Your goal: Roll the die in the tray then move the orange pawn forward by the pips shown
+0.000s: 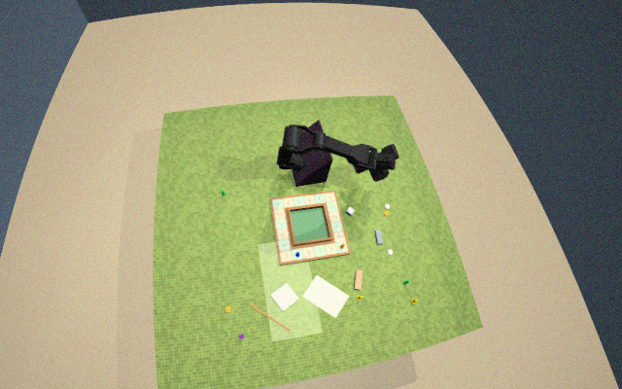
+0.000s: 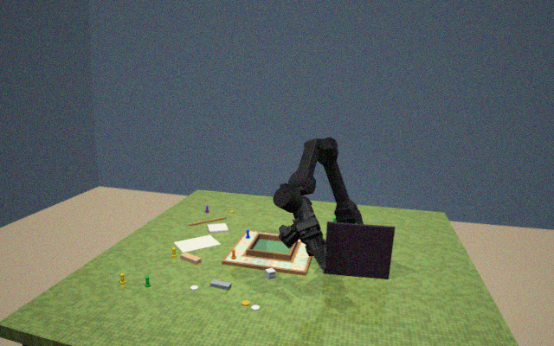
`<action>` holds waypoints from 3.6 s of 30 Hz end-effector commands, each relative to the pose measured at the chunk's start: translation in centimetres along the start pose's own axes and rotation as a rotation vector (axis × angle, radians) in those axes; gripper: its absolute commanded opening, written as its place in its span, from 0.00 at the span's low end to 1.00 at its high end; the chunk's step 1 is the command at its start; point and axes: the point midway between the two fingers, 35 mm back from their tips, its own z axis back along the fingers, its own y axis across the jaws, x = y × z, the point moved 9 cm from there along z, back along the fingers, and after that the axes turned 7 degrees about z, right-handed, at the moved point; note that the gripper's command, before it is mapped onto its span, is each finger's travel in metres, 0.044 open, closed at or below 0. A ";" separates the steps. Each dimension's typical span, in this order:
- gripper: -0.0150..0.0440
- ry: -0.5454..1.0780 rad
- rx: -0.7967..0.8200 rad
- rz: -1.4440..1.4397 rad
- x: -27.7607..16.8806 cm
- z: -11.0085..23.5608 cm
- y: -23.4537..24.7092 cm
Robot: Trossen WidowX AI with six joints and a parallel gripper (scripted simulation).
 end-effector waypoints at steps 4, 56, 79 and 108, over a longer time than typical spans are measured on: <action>0.72 -0.170 -0.476 0.290 6.2 3.2 -3.7; 0.59 -0.063 -0.935 0.597 11.2 4.9 -11.2; 0.25 -0.064 -0.930 0.600 10.4 7.9 -6.6; 0.25 0.061 -0.939 0.859 8.4 16.7 -6.2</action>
